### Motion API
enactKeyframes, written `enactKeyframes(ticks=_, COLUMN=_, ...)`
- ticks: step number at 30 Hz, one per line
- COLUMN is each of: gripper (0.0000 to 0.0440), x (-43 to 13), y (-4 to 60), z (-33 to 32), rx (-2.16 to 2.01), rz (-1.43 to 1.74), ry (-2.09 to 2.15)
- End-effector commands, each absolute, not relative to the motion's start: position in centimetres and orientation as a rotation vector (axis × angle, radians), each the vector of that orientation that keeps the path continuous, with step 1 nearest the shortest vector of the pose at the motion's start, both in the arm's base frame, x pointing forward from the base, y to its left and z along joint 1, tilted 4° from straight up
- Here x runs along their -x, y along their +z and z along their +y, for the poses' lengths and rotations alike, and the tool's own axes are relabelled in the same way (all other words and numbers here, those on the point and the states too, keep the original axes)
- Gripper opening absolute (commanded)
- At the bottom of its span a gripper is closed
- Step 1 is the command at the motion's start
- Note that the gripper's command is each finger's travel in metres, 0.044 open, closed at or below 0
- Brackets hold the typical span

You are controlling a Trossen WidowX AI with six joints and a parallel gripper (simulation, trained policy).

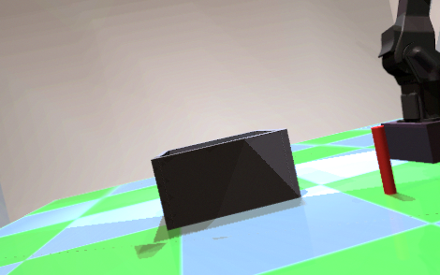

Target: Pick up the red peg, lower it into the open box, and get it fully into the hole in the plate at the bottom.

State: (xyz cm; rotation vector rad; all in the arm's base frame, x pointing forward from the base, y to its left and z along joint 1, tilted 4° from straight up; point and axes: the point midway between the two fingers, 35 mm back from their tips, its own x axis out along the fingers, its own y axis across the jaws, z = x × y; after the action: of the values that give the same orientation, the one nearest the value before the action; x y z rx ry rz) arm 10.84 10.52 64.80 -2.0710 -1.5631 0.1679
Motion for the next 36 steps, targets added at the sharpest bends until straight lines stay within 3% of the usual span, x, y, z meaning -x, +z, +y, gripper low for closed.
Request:
enactKeyframes(ticks=1, gripper=0.0419, x=-11.2, y=65.0, z=10.2, rx=2.034, rz=-1.561, ry=0.163)
enactKeyframes(ticks=3, gripper=0.044, x=-12.0, y=65.4, z=9.6, rx=1.963, rz=-1.544, ry=0.171)
enactKeyframes(ticks=36, gripper=0.044, x=-27.9, y=64.7, z=-0.6, rx=0.926, rz=-1.026, ry=0.248)
